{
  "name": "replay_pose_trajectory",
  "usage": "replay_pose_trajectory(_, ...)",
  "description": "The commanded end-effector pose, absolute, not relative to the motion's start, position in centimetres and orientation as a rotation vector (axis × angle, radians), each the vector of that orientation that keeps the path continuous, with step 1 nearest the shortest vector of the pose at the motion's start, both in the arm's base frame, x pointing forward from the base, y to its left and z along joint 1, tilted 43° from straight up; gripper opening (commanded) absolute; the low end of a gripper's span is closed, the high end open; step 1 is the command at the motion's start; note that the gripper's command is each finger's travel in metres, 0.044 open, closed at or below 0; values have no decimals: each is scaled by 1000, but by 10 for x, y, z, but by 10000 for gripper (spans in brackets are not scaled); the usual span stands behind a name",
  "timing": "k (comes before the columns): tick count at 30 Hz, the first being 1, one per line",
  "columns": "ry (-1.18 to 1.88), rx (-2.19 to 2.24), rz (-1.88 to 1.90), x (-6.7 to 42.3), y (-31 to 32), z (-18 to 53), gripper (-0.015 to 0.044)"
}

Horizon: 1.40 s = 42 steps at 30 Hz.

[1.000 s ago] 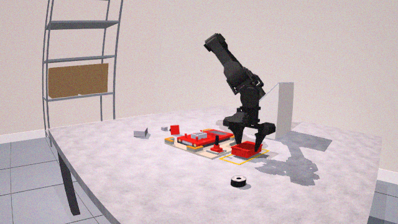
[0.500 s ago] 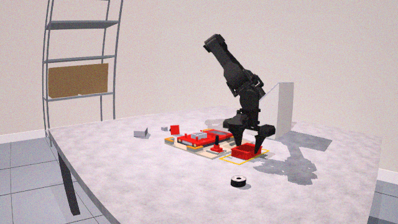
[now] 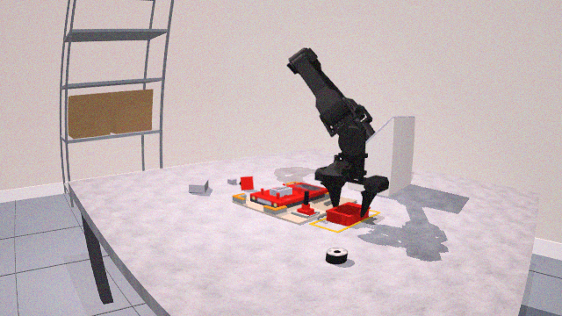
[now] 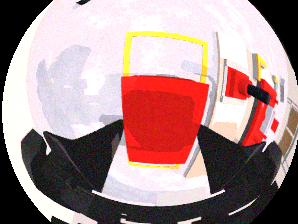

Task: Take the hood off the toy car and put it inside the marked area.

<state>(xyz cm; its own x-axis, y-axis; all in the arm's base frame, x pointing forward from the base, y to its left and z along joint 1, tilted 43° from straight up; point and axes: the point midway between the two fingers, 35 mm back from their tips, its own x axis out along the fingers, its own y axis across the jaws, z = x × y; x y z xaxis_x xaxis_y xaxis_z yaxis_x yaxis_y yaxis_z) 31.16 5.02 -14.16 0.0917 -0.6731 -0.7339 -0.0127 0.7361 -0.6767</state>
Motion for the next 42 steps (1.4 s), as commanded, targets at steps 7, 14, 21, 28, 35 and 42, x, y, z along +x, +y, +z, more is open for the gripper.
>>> replay_pose_trajectory(7, 1407, -608, -536, 307, 91, -100, 440)
replay_pose_trajectory(14, 1406, -609, -537, 305, 100, -89, 440)
replay_pose_trajectory(21, 1406, -609, -537, 305, 100, -89, 440)
replay_pose_trajectory(28, 1406, -609, -537, 305, 100, -89, 440)
replay_pose_trajectory(35, 1406, -609, -537, 305, 100, -89, 440)
replay_pose_trajectory(42, 1406, -609, -537, 305, 100, -89, 440)
